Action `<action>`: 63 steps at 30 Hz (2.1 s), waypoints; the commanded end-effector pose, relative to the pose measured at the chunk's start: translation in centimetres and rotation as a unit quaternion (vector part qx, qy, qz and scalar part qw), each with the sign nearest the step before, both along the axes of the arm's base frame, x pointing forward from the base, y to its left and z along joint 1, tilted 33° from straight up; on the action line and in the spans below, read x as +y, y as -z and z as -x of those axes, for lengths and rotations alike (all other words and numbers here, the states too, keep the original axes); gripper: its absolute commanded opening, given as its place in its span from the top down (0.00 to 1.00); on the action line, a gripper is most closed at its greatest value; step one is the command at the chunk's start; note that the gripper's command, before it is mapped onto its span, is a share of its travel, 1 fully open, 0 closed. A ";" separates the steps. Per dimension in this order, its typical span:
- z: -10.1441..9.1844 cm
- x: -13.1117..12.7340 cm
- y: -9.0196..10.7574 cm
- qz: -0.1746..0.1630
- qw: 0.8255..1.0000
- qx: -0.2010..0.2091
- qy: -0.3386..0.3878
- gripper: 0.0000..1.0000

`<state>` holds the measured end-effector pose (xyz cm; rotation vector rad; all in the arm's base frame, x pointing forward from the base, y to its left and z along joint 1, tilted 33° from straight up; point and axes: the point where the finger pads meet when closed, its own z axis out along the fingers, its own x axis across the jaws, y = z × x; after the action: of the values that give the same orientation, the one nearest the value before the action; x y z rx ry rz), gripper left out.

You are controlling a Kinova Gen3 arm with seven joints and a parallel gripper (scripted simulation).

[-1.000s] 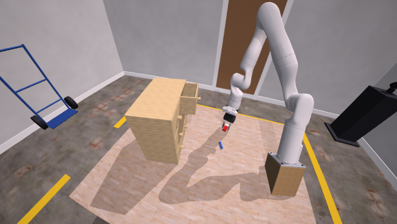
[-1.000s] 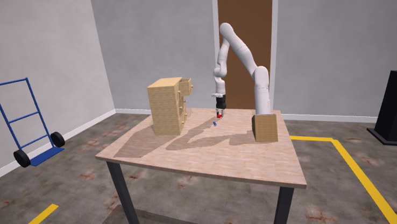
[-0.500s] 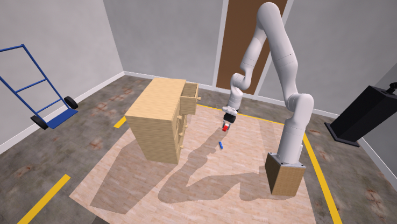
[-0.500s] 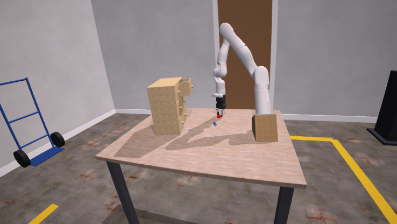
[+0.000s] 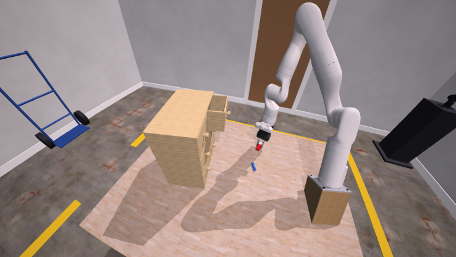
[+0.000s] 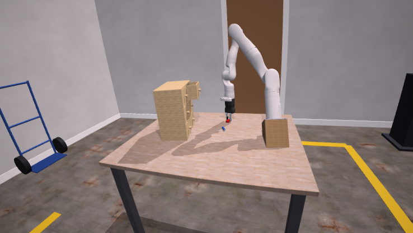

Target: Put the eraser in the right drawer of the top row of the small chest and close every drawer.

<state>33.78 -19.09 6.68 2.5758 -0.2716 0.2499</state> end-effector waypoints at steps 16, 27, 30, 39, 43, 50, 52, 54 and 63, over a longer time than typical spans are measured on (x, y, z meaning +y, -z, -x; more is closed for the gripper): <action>0.0 0.3 -0.5 0.000 1.000 0.000 0.000 0.55; 0.3 1.6 -2.5 0.000 1.000 0.000 0.000 0.55; 0.5 2.2 -3.4 0.000 1.000 0.000 0.000 0.55; 0.9 4.1 -6.4 0.000 1.000 0.000 0.000 0.55; 1.0 4.4 -7.0 0.000 1.000 0.000 0.000 0.55; 1.2 5.1 -8.2 0.000 1.000 0.000 0.000 0.55; 1.2 5.2 -8.3 0.000 1.000 0.000 0.000 0.55; 1.2 5.3 -8.4 0.000 1.000 0.000 0.000 0.55; 1.2 5.3 -8.4 0.000 1.000 0.000 0.000 0.55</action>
<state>32.53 -13.84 15.07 2.5755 -0.2715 0.2491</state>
